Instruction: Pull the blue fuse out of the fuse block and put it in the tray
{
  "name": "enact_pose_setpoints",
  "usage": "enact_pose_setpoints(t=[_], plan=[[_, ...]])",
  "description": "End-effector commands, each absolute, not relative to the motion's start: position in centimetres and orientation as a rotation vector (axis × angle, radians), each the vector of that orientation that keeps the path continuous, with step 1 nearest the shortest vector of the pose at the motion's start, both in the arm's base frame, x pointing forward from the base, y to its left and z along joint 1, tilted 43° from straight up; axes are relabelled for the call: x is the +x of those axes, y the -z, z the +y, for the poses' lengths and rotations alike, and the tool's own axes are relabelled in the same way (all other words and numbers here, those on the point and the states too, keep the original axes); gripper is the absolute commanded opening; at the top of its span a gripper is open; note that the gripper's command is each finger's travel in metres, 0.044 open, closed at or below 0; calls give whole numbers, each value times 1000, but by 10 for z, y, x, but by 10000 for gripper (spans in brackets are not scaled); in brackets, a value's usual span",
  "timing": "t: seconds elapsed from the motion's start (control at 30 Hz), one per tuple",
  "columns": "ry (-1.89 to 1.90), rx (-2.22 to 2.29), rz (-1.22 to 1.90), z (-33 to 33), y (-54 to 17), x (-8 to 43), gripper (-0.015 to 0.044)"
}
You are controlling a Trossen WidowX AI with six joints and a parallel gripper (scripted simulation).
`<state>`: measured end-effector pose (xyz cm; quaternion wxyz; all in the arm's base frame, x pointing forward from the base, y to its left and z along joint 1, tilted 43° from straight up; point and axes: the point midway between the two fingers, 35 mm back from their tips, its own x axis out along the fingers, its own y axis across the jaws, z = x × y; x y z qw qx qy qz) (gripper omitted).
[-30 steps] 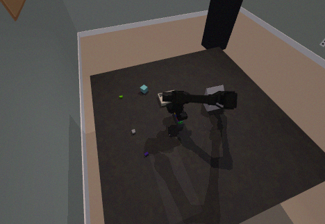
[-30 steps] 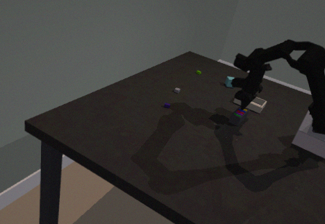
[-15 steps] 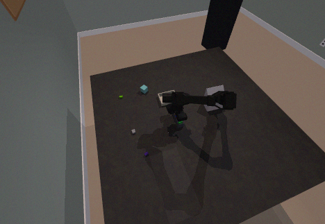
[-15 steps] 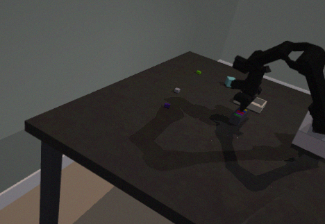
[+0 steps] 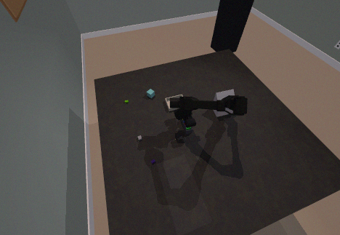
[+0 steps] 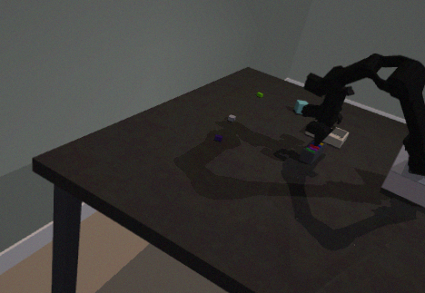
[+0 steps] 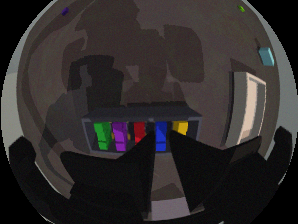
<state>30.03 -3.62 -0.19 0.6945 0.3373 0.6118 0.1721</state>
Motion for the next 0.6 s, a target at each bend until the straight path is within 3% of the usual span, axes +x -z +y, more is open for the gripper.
enact_pose_setpoints(t=[0.0, 0.27, 0.57], plan=[[-384, 753, 1366, -36, 2, 300, 53], [-384, 753, 1366, -36, 2, 300, 0], [-384, 753, 1366, -38, 0, 300, 0]])
